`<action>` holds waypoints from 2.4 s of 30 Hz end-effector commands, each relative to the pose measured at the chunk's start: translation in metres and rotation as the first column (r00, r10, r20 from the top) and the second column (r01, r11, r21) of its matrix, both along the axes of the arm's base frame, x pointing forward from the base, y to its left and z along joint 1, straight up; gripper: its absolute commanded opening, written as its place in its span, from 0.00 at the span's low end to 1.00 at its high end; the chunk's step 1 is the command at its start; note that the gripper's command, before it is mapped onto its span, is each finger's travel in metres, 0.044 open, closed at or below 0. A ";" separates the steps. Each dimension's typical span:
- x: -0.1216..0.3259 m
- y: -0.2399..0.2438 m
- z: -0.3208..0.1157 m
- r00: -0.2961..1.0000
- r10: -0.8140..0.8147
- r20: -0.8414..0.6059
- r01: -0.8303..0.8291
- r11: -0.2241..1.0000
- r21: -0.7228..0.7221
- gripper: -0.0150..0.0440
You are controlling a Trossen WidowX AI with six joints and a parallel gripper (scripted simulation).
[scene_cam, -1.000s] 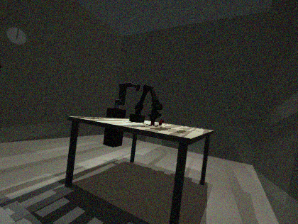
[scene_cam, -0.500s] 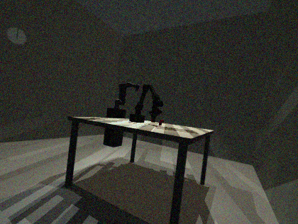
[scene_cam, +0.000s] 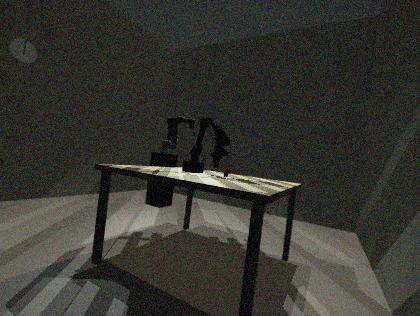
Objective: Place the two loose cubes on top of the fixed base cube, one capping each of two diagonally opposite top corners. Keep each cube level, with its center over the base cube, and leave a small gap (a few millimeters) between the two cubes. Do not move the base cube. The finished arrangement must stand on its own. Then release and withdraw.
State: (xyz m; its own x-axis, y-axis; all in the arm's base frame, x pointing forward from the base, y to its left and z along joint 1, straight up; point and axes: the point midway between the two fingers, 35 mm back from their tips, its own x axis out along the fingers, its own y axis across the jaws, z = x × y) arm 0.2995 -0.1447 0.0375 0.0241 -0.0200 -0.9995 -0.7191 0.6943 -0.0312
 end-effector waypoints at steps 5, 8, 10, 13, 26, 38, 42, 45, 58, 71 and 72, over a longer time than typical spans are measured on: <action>-0.001 0.000 0.022 1.000 0.001 0.005 -0.001 1.000 0.006 0.43; -0.003 0.001 0.029 1.000 0.001 0.004 -0.001 1.000 0.008 0.43; -0.004 0.001 0.033 1.000 0.000 0.004 0.000 1.000 0.009 0.43; -0.003 0.003 0.033 1.000 -0.010 0.004 0.010 1.000 0.010 0.43; 0.007 0.044 0.031 0.976 -0.219 0.006 0.219 0.976 0.020 0.43; 0.011 0.083 0.029 0.914 -0.406 0.004 0.405 0.914 0.029 0.43; 0.011 0.096 0.028 0.886 -0.465 0.003 0.464 0.885 0.032 0.43; 0.011 0.106 0.028 0.862 -0.508 0.002 0.507 0.861 0.034 0.43; 0.007 0.147 0.025 0.735 -0.678 -0.005 0.678 0.734 0.042 0.43; -0.002 0.186 0.023 0.575 -0.818 -0.014 0.818 0.573 0.048 0.43; -0.003 0.189 0.023 0.561 -0.828 -0.014 0.827 0.560 0.048 0.43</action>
State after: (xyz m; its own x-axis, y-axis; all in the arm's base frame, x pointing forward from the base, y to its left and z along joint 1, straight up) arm 0.3015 0.0349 0.0628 0.0355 0.0033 -0.9994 0.1228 0.9924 0.0077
